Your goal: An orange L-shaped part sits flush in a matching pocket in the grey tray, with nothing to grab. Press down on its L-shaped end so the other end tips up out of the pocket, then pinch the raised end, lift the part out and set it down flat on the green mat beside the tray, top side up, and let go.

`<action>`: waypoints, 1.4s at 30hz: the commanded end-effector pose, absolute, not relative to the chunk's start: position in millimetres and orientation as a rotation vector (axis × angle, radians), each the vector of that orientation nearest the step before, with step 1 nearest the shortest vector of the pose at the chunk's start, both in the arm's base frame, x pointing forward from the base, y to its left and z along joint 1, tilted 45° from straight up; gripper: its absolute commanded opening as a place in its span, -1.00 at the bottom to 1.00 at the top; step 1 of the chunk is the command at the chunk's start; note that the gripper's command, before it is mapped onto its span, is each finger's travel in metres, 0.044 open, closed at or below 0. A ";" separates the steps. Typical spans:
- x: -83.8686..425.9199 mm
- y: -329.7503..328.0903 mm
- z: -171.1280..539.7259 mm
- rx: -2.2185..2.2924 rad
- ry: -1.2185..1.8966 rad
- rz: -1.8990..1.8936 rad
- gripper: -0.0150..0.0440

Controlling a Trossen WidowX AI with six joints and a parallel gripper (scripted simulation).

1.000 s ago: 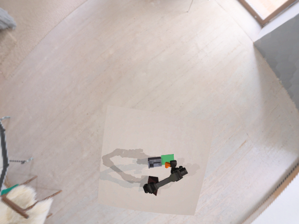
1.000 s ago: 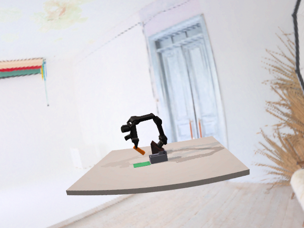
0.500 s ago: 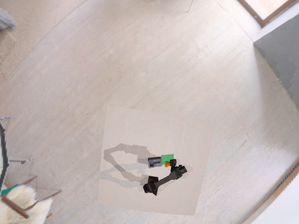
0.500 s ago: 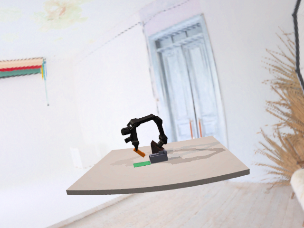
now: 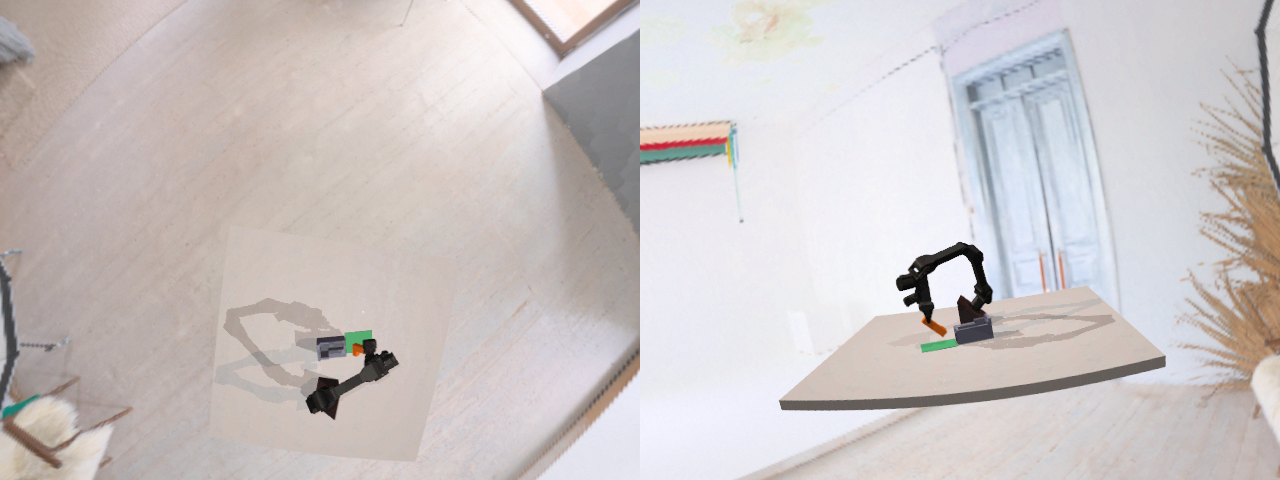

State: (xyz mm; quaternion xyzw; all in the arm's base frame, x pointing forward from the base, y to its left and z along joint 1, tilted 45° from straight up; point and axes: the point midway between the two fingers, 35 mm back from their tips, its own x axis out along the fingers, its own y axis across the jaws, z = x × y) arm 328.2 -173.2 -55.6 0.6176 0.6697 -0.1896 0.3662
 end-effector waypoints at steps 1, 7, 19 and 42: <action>328.4 -166.2 -60.3 1.592 1.725 -0.486 -0.49; 328.7 -159.5 -67.1 1.592 1.725 -0.485 -0.49; 329.0 -147.5 -79.2 1.593 1.725 -0.484 -0.49; 328.6 -148.2 -79.0 1.587 1.726 -0.485 -0.40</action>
